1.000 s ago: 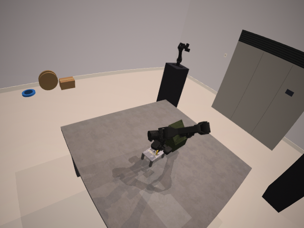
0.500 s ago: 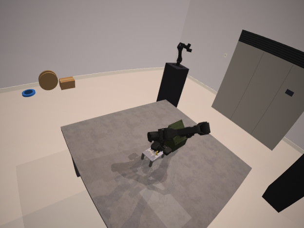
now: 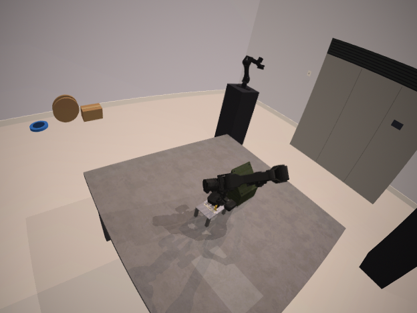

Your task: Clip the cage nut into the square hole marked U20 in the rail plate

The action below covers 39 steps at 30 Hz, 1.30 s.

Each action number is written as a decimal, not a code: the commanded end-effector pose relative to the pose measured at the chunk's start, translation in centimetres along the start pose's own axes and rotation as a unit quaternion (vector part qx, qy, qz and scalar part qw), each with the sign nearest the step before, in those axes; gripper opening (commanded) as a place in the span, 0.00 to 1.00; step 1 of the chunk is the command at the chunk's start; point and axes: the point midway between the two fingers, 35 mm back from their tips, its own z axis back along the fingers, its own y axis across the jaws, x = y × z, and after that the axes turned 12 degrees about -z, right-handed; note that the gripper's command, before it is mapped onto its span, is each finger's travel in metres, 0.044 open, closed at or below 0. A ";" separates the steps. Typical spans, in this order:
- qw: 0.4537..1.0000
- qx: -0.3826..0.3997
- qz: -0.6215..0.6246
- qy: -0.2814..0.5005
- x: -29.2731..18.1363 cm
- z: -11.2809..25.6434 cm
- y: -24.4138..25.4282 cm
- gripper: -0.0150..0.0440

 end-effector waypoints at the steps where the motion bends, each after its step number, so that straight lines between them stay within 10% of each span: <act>1: 1.000 -0.003 -0.001 -0.002 0.0 0.0 0.0 0.31; 39: 0.999 -0.041 -0.002 -0.010 -0.1 -0.2 0.4 0.31</act>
